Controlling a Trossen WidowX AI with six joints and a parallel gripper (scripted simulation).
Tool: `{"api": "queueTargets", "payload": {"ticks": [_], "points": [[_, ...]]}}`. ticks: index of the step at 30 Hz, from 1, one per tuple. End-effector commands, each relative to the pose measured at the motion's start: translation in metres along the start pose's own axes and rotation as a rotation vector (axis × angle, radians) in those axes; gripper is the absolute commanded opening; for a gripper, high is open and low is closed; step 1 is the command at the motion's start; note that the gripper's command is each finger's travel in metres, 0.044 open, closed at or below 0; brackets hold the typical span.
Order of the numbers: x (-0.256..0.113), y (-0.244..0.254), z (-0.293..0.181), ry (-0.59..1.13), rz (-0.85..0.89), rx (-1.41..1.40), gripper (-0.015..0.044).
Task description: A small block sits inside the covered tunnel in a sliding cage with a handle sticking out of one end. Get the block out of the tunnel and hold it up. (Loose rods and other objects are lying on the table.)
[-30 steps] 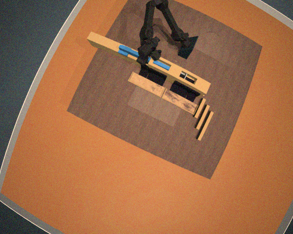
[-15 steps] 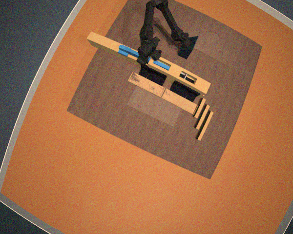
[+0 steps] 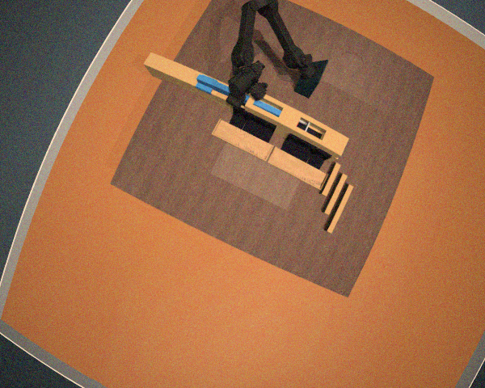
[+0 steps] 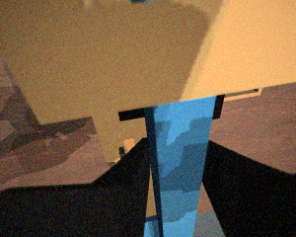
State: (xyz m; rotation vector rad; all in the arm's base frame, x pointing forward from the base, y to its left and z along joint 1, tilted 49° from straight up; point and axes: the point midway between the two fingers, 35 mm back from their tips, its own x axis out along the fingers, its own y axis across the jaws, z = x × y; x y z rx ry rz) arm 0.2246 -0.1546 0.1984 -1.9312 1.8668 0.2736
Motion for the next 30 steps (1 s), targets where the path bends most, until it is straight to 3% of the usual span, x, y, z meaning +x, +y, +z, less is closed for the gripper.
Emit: {"api": "queueTargets", "payload": {"ticks": [1, 14, 20, 30], "points": [[0.0, 0.0, 0.001, 0.0, 0.001, -0.002, 0.0105], [-0.035, -0.007, -0.01, -0.051, 0.001, -0.026, 0.044], [-0.021, -0.006, -0.054, -0.052, 0.001, -0.027, 0.044], [-0.013, -0.005, -0.052, -0.055, 0.002, -0.026, 0.044]]}}
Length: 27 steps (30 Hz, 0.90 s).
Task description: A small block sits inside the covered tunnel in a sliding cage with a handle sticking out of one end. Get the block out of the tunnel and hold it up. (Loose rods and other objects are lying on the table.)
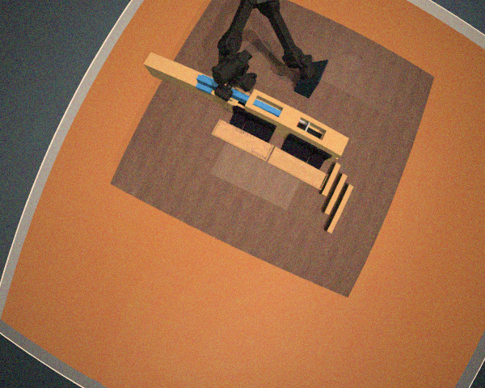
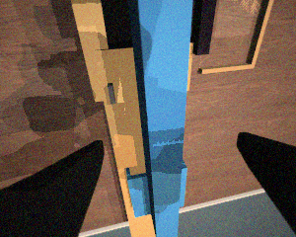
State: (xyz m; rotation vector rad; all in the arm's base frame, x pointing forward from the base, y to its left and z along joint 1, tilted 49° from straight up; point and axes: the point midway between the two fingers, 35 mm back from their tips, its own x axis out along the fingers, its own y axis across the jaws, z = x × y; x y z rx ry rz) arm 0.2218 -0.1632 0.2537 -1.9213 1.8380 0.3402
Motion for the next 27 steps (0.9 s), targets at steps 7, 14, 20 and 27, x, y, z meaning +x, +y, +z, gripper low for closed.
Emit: {"api": "queueTargets", "payload": {"ticks": [7, 14, 20, 27], "points": [[0.015, 0.003, 0.004, -0.005, 0.003, -0.004, 0.044], [0.026, 0.006, 0.005, -0.003, 0.002, -0.004, 0.044], [0.027, 0.005, 0.005, 0.002, 0.001, 0.001, 0.0387], [0.027, 0.005, 0.005, 0.002, 0.001, 0.001, 0.0204]]}}
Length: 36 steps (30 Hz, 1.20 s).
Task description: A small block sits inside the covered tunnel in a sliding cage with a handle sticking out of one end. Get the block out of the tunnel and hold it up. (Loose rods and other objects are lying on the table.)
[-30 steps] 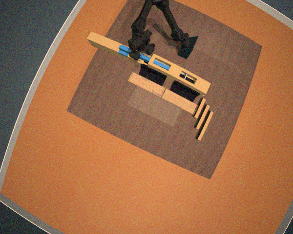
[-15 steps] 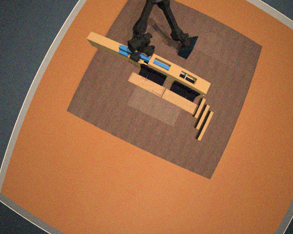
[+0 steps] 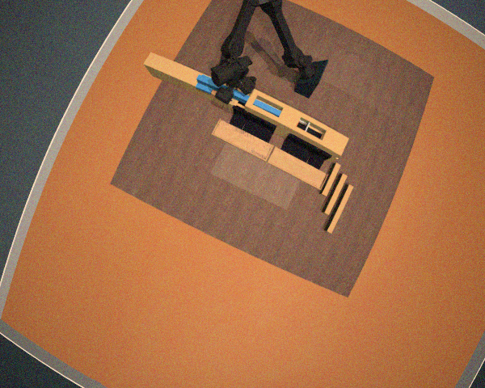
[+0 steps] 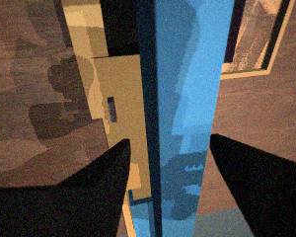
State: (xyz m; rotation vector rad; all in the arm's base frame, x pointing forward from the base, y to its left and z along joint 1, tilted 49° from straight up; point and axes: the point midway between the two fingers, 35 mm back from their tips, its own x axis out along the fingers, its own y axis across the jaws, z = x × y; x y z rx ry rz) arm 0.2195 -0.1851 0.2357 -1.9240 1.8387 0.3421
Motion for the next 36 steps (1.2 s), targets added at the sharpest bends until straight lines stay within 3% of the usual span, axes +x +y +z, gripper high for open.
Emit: {"api": "queueTargets", "payload": {"ticks": [1, 5, 8, 10, 36], "points": [[0.0, 0.0, 0.0, 0.001, 0.001, 0.004, 0.0177], [0.0, 0.0, 0.0, 0.001, 0.001, 0.004, 0.0073], [0.0, 0.0, 0.0, 0.001, 0.001, 0.004, 0.0052], [0.0, 0.0, 0.001, 0.0, 0.001, 0.004, 0.0], [-0.005, 0.001, 0.063, -0.004, 0.002, -0.003, 0.0]]}}
